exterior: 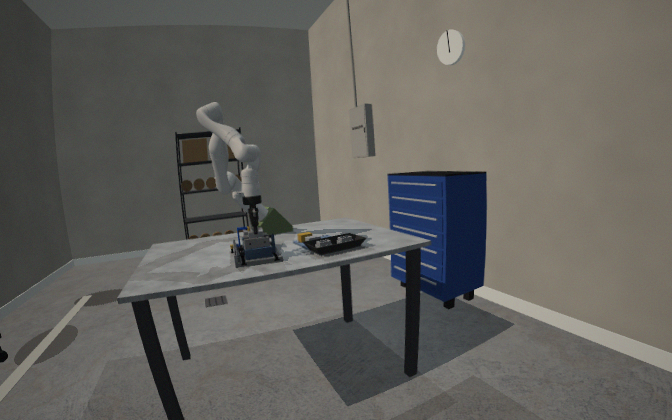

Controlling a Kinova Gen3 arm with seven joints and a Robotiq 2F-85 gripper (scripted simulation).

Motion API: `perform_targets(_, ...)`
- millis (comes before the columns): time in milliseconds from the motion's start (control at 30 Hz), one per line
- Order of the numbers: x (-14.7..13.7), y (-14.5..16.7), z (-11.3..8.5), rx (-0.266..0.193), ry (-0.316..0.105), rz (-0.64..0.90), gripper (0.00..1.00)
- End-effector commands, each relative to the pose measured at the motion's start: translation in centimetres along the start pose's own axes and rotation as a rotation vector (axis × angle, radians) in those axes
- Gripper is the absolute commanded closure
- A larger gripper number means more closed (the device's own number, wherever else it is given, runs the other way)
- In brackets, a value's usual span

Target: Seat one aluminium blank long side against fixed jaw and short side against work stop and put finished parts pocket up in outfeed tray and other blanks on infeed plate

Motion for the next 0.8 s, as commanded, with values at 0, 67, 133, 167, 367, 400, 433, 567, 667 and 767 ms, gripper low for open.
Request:
perform_targets(0,-0.04,0.03,-0.06,-0.001,-0.002,0.000,1.00)
perform_targets(67,-0.04,0.03,-0.04,-0.001,-0.002,0.000,1.00)
perform_targets(133,-0.04,0.03,-0.02,-0.001,-0.002,0.000,1.00)
perform_targets(167,-0.04,0.03,-0.01,-0.001,-0.002,0.000,1.00)
perform_targets(367,-0.04,0.03,0.05,-0.001,-0.002,0.000,1.00)
perform_targets(400,-0.04,0.03,0.07,-0.001,-0.002,0.000,1.00)
perform_targets(433,-0.04,0.03,0.08,-0.001,-0.002,0.000,1.00)
perform_targets(567,-0.04,0.03,0.13,-0.001,-0.002,0.000,1.00)
perform_targets(667,-0.04,0.03,0.16,-0.001,-0.002,0.000,1.00)
perform_targets(767,-0.04,0.03,0.17,-0.001,-0.002,0.000,1.00)
Point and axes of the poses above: the point where the finger pads meet when closed, its own z axis out along the fingers, its own x axis across the jaws, y = z × x, the point moved 3 cm from there along -z, back along the fingers, and after that the axes turned 2 degrees about -z, right-handed, at the moved point
